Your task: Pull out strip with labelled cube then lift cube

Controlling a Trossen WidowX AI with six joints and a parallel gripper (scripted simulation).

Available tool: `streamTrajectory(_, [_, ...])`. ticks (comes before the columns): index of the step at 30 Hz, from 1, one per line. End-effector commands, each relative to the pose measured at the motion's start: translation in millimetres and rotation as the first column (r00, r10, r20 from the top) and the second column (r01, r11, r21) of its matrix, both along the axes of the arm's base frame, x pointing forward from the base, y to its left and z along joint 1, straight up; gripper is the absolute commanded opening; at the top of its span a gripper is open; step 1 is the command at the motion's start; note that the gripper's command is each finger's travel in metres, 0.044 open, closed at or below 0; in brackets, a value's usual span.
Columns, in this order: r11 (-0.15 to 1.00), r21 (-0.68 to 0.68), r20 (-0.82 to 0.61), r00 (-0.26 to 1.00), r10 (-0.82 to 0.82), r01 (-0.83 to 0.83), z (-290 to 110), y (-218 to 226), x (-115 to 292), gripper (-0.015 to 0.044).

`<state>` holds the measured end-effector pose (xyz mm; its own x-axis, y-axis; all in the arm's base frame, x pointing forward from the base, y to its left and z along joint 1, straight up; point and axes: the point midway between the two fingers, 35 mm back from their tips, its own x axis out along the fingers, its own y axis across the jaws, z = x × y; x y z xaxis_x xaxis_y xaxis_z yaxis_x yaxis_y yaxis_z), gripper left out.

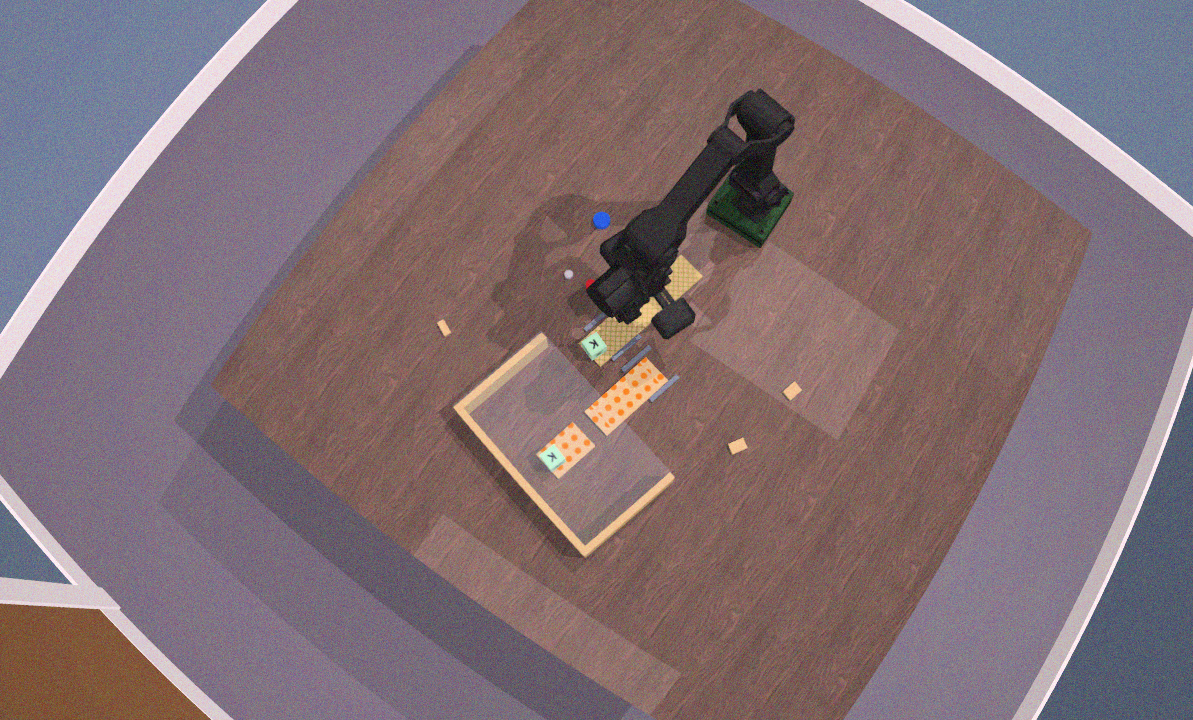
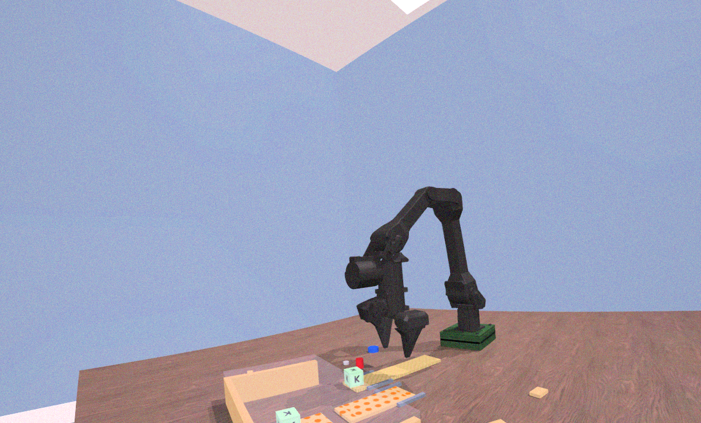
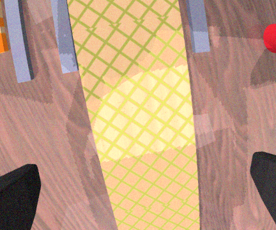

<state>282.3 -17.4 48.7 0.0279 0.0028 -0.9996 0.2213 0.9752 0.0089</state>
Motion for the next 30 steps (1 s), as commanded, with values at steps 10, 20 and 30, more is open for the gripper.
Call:
streamTrajectory(10, [1.0,-0.001,0.01,1.0,-0.003,0.003,9,-4,48,0.044])
streamTrajectory(20, [1.0,-0.002,0.013,1.0,-0.003,0.003,17,-9,84,0.044])
streamTrajectory(30, [1.0,-0.002,0.016,1.0,-0.003,0.003,24,-13,110,0.0387])
